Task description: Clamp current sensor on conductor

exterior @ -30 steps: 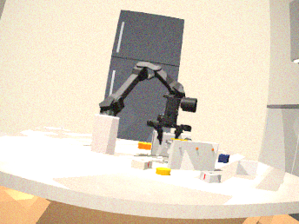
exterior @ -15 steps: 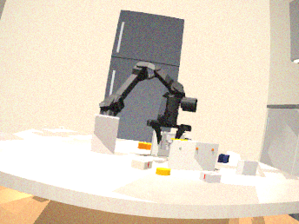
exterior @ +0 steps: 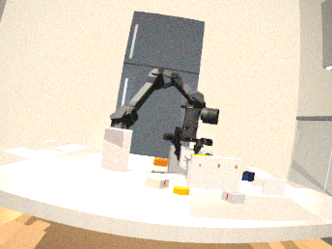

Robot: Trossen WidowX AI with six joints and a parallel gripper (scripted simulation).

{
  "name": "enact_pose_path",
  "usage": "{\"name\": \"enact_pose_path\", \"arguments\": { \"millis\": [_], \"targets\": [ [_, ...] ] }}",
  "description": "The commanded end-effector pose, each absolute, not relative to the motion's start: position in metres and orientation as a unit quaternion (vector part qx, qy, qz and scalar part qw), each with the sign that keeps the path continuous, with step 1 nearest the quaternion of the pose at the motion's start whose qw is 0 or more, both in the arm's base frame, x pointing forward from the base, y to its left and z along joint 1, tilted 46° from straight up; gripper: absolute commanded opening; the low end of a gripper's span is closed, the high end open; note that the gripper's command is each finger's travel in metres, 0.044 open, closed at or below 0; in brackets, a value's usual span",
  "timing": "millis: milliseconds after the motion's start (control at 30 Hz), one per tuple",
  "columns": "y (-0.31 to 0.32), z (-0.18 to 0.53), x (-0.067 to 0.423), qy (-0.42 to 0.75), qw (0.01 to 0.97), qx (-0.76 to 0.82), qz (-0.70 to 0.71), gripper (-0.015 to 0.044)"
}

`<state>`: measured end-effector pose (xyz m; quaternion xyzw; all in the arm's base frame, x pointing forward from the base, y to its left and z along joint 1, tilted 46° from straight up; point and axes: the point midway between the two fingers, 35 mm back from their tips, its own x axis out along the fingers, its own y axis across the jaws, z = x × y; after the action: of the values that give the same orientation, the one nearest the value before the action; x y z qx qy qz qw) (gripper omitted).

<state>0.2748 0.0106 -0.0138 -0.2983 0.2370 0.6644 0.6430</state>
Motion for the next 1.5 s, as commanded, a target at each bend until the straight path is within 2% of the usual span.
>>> {"name": "enact_pose_path", "arguments": {
  "millis": [0,300,400,1400,1467],
  "targets": [
    [0.0108,-0.0139,0.2747,0.237,0.643,-0.298,0.664,0.0131],
    [0.0108,-0.0139,0.2747,0.237,0.643,-0.298,0.664,0.0071],
    [0.0098,-0.0130,0.2747,0.237,0.643,-0.299,0.664,0.0000],
    [0.0131,-0.0174,0.2736,0.229,0.662,-0.304,0.645,0.0000],
    [0.0095,-0.0155,0.2730,0.231,0.662,-0.305,0.645,0.0053]
  ]
}}
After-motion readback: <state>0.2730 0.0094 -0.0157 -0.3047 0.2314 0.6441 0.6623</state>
